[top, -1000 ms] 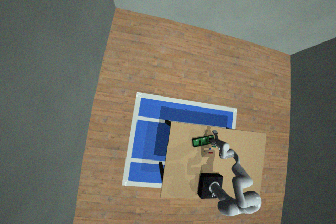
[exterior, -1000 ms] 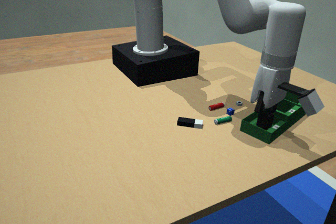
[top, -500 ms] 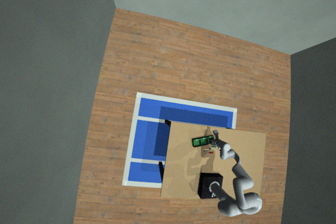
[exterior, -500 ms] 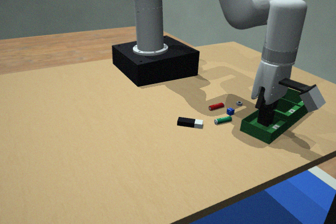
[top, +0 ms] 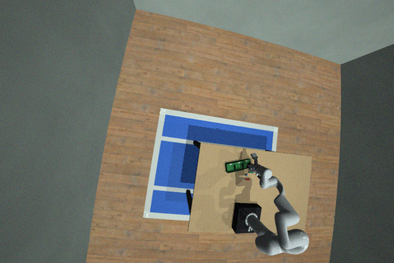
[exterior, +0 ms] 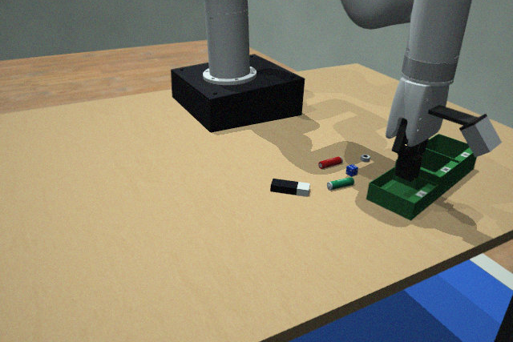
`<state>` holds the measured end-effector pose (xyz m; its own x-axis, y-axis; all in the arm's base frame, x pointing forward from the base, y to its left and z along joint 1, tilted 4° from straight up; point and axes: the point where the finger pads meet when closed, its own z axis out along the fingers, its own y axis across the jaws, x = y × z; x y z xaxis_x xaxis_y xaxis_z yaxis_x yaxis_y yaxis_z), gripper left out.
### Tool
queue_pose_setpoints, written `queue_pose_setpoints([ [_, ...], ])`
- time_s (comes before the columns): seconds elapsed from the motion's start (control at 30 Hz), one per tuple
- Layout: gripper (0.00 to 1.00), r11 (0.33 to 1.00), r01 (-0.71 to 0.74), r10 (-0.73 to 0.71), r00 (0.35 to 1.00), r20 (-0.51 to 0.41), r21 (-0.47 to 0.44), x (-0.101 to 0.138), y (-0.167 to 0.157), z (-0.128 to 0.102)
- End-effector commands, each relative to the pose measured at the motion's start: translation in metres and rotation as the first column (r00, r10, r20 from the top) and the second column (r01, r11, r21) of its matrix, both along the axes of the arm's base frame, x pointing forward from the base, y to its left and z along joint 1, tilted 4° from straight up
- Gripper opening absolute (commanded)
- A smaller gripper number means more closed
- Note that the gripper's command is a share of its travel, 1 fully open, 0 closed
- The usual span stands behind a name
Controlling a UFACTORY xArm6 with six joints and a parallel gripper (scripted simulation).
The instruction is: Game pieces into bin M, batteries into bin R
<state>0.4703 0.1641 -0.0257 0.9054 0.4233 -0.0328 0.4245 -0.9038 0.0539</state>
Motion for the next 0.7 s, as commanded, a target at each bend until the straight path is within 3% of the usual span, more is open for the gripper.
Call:
queue_pose_setpoints([
  [0.0, 0.07, 1.0, 0.0, 0.0, 1.0, 0.004, 0.002, 0.002, 0.001, 0.007],
  [0.17, 0.07, 1.0, 0.0, 0.0, 1.0, 0.004, 0.002, 0.002, 0.002, 0.027],
  [0.67, 0.07, 1.0, 0.0, 0.0, 1.0, 0.004, 0.002, -0.028, 0.049, 0.025],
])
